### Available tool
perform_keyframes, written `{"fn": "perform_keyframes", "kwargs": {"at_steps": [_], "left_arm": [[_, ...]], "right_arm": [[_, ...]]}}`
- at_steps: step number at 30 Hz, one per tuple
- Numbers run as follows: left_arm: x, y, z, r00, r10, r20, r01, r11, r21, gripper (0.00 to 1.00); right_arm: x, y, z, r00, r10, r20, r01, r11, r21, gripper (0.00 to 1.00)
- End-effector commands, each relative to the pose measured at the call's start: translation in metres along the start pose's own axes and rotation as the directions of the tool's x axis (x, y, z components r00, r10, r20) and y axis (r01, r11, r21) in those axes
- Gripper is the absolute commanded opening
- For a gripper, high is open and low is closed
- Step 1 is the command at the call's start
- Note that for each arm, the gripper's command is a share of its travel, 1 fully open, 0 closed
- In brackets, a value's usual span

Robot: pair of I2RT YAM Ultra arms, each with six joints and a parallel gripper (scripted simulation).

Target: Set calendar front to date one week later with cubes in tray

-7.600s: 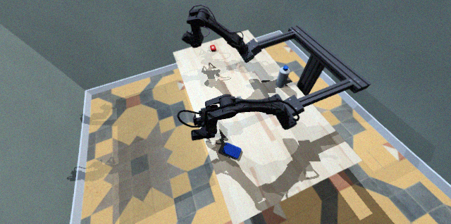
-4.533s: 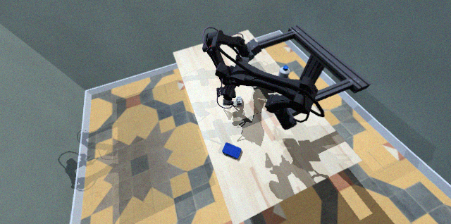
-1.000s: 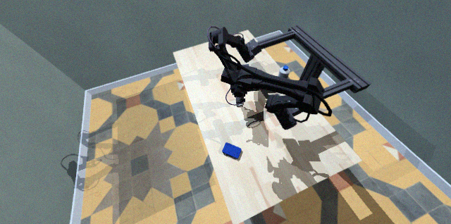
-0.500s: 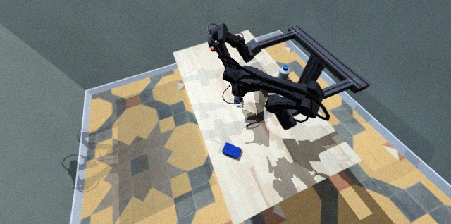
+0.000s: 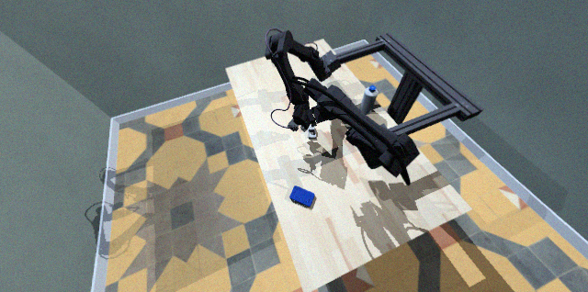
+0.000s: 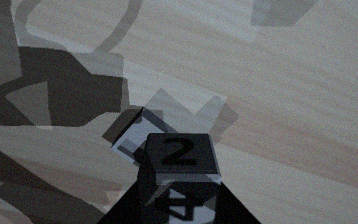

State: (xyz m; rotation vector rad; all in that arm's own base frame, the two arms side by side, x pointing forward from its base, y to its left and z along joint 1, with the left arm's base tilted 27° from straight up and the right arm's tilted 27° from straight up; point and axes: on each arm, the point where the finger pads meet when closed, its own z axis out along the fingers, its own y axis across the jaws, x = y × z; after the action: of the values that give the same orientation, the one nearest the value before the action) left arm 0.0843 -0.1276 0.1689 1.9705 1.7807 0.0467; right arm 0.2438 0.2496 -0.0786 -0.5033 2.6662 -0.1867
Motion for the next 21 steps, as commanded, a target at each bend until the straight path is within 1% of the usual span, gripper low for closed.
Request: {"fn": "perform_keyframes", "kwargs": {"at_steps": [1, 4, 8, 10, 11, 14, 16, 21], "left_arm": [[-0.001, 0.008, 0.001, 0.992, -0.127, -0.003, 0.125, 0.983, -0.134, 1.00], [-0.003, 0.008, 0.001, 0.986, -0.163, 0.034, 0.166, 0.970, -0.177, 1.00], [-0.008, 0.009, 0.000, 0.974, -0.204, 0.101, 0.222, 0.950, -0.218, 1.00], [-0.008, 0.009, 0.000, 0.974, -0.204, 0.101, 0.222, 0.950, -0.218, 1.00], [-0.009, 0.010, 0.000, 0.966, -0.226, 0.128, 0.252, 0.937, -0.244, 1.00], [-0.013, 0.008, -0.001, 0.953, -0.239, 0.184, 0.281, 0.925, -0.255, 1.00], [-0.017, 0.007, -0.002, 0.941, -0.248, 0.228, 0.305, 0.916, -0.262, 1.00], [-0.029, 0.004, -0.006, 0.901, -0.267, 0.343, 0.365, 0.893, -0.264, 1.00]], "right_arm": [[-0.018, -0.003, -0.008, 0.956, 0.291, 0.034, -0.289, 0.957, -0.033, 0.26], [-0.022, -0.010, -0.006, 0.898, 0.439, 0.026, -0.438, 0.898, -0.037, 0.26], [-0.027, -0.020, -0.003, 0.790, 0.613, 0.017, -0.613, 0.789, -0.038, 0.26], [-0.027, -0.020, -0.003, 0.790, 0.613, 0.017, -0.613, 0.789, -0.038, 0.26], [-0.027, -0.021, -0.003, 0.772, 0.635, 0.017, -0.634, 0.773, -0.035, 0.26], [-0.035, -0.028, -0.002, 0.690, 0.724, 0.016, -0.723, 0.690, -0.045, 0.26], [-0.038, -0.030, 0.002, 0.659, 0.752, 0.014, -0.750, 0.659, -0.049, 0.26], [-0.042, -0.039, 0.024, 0.653, 0.757, 0.005, -0.757, 0.653, -0.038, 0.26]]}}
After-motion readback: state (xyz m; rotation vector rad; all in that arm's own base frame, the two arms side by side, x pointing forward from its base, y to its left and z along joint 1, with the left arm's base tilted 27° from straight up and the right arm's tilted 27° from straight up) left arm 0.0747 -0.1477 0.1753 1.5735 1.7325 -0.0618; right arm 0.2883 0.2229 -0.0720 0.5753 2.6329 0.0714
